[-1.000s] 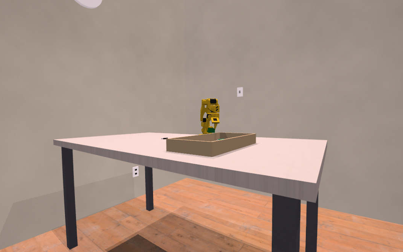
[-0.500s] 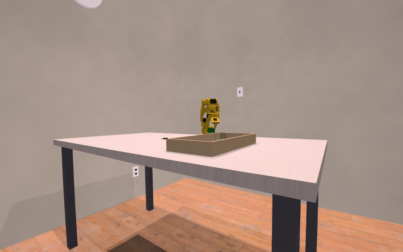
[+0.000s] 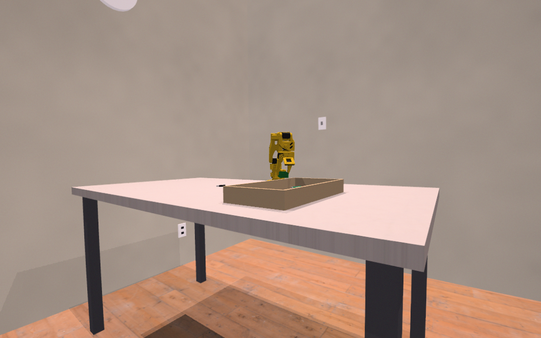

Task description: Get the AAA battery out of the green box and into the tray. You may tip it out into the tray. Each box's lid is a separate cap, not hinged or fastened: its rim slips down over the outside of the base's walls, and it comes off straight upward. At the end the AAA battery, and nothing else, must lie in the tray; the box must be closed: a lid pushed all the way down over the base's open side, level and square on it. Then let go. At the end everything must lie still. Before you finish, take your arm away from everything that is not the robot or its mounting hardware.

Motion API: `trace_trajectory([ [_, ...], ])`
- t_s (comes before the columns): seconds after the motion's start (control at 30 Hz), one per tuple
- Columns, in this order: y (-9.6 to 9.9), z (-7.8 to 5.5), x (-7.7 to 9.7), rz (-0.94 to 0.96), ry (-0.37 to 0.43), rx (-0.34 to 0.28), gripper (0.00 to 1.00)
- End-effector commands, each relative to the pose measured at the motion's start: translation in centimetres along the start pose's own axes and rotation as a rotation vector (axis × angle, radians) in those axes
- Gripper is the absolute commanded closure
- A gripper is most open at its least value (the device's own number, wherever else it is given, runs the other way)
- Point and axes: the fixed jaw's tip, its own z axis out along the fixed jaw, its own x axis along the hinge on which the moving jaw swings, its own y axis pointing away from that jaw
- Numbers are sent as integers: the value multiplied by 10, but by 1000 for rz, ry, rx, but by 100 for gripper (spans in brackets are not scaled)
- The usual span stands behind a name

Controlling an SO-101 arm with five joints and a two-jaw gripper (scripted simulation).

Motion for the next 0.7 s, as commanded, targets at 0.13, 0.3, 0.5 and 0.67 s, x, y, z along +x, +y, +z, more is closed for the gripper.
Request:
trace_trajectory([
  [0.13,-8,-14,-5,-2,-75,-6,80],
  [0.3,-16,-14,-3,-2,-75,-6,80],
  [0.5,-39,-15,5,-2,-75,-6,80],
  [0.67,-64,-15,16,-2,-75,-6,80],
])
